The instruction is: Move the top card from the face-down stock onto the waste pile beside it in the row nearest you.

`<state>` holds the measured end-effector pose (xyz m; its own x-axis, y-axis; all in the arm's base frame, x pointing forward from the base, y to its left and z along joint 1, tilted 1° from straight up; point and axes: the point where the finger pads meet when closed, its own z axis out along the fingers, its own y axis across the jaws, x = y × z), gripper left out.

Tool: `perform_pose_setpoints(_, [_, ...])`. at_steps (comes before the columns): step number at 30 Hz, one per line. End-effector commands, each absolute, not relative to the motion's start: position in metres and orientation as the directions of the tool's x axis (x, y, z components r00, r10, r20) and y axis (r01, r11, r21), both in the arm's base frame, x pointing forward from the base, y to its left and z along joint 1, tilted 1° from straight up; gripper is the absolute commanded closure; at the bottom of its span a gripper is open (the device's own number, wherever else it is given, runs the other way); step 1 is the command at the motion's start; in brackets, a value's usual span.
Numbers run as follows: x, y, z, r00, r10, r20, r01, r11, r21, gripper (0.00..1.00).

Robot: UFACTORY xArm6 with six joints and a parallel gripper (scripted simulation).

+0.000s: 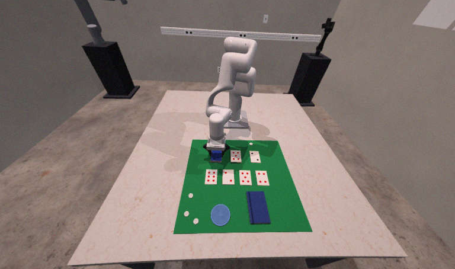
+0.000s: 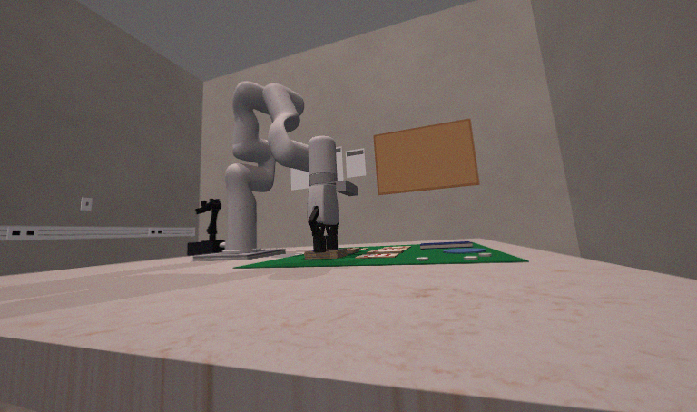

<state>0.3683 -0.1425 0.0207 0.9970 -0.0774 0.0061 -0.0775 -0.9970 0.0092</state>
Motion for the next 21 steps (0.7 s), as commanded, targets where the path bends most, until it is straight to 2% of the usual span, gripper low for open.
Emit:
perform_pose_setpoints(1, [0.37,-0.143,0.022,0.997,-0.077,0.01,-0.077,-0.997,0.01,0.27])
perform_pose_setpoints(21, [0.37,-0.143,0.042,0.997,-0.077,0.01,-0.077,-0.997,0.01,0.27])
